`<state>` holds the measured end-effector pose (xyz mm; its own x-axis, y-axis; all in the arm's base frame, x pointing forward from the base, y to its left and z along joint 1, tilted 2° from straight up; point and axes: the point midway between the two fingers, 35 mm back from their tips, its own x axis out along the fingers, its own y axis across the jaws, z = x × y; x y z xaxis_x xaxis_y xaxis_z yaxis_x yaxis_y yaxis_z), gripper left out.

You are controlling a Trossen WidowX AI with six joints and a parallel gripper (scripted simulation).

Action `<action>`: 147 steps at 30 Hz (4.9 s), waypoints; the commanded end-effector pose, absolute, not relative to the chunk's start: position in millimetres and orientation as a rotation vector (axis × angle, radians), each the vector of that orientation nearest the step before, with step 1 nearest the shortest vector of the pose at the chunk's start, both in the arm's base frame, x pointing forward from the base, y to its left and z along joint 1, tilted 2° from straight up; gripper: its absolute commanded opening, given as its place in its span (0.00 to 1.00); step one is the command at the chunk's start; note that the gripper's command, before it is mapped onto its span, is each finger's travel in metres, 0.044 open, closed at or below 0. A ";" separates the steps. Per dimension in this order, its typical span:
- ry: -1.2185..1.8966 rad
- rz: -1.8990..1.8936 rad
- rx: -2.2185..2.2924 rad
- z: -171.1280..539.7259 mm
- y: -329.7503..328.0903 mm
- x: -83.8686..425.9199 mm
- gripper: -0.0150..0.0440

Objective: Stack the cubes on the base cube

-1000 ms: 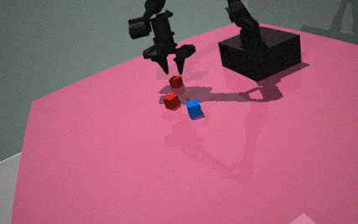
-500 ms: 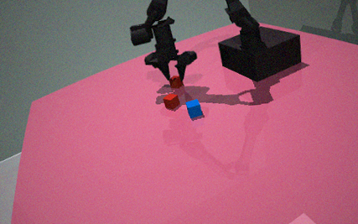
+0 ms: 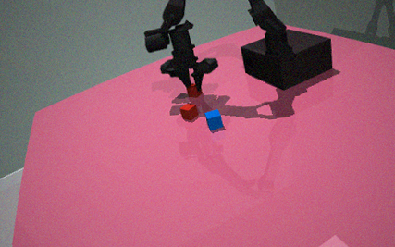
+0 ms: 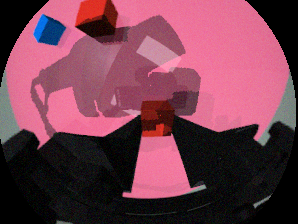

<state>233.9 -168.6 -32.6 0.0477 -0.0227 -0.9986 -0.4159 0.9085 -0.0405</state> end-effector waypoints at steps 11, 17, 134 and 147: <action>1.499 0.306 -0.357 3.8 -171.0 237.1 0.43; 1.499 0.306 -0.357 22.2 -171.0 236.8 0.43; 1.496 0.264 -0.285 15.6 48.9 320.0 0.43; 1.496 0.264 -0.285 7.9 48.8 320.0 0.43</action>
<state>319.5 49.1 8.3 0.0552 -0.0010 -0.9985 -0.3485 0.9371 -0.0202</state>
